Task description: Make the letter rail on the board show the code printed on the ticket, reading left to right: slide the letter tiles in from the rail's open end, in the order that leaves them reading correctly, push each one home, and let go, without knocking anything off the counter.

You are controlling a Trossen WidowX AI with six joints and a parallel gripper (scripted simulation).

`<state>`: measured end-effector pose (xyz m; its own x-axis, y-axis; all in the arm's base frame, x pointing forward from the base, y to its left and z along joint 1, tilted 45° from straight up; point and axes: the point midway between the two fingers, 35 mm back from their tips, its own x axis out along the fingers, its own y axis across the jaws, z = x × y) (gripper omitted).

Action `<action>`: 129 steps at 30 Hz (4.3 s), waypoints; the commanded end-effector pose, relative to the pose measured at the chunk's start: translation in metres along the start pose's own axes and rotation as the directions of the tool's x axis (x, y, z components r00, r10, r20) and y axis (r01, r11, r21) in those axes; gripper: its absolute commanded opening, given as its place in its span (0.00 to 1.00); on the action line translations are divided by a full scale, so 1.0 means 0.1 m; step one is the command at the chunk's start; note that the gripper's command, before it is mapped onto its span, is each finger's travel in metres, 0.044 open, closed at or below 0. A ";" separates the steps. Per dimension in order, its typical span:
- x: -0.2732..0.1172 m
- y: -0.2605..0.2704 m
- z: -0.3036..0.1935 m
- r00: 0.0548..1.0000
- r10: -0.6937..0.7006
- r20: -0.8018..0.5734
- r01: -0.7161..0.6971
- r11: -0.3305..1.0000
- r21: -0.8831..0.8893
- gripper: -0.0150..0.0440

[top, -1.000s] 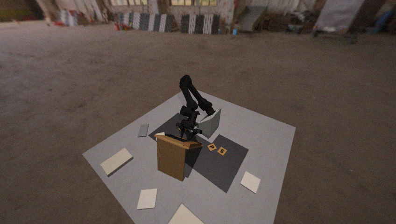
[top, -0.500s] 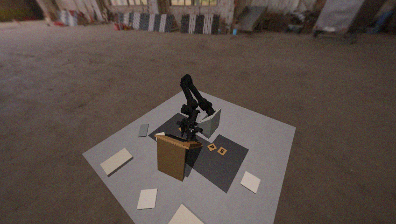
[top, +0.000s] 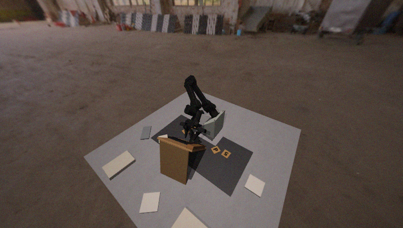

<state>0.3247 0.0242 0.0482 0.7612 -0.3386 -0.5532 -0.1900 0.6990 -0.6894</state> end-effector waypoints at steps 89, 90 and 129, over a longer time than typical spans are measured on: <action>0.12 -0.33 0.16 0.768 0.002 -0.641 0.004 1.000 0.008 0.25; 0.13 -0.33 0.16 0.768 0.002 -0.641 0.004 1.000 0.008 0.25; 0.31 -0.37 0.20 0.768 0.001 -0.640 0.005 1.000 0.008 0.25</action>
<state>0.3646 0.0008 0.0648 0.1813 -0.6620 -0.7272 -0.1812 0.7043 -0.6864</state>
